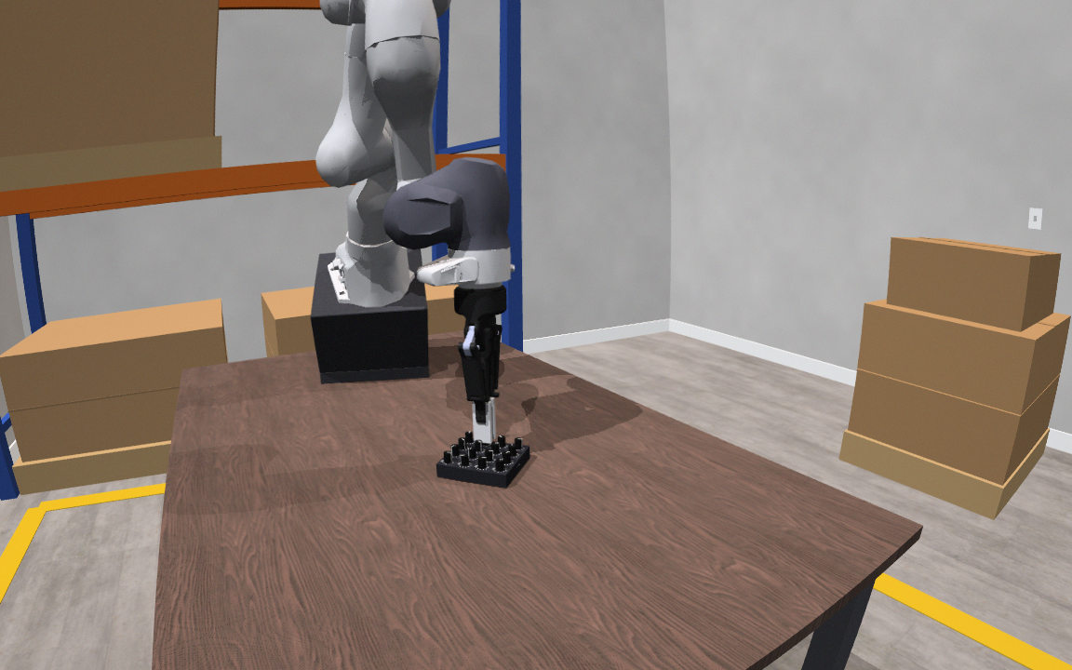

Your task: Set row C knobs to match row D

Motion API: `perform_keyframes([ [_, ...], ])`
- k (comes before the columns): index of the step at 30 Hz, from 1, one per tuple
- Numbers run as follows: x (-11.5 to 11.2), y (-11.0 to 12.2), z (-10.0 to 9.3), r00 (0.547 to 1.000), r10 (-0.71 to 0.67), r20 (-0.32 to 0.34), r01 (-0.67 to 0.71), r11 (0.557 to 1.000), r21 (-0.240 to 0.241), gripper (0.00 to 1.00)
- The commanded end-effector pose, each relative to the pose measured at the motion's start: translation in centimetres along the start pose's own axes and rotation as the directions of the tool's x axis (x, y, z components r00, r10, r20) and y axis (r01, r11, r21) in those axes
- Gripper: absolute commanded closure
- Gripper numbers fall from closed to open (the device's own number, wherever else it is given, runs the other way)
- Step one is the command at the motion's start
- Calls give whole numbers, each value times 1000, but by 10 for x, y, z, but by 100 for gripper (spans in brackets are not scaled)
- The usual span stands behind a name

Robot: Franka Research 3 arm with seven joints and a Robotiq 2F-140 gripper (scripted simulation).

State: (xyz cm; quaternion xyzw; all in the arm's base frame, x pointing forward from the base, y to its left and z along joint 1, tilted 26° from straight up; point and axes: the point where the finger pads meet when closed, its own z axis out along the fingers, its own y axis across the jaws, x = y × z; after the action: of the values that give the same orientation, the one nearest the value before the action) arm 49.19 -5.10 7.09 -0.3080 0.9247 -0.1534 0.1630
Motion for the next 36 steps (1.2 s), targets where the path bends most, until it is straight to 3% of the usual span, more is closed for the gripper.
perform_keyframes([
  [1, 1, -2, 0, 1000, -1, 0, 1, 1000, 2, 95],
  [23, 1, -2, 0, 991, -136, 0, 136, 991, 2, 95],
  [36, 1, -2, 0, 927, -375, -1, 375, 927, 2, 95],
])
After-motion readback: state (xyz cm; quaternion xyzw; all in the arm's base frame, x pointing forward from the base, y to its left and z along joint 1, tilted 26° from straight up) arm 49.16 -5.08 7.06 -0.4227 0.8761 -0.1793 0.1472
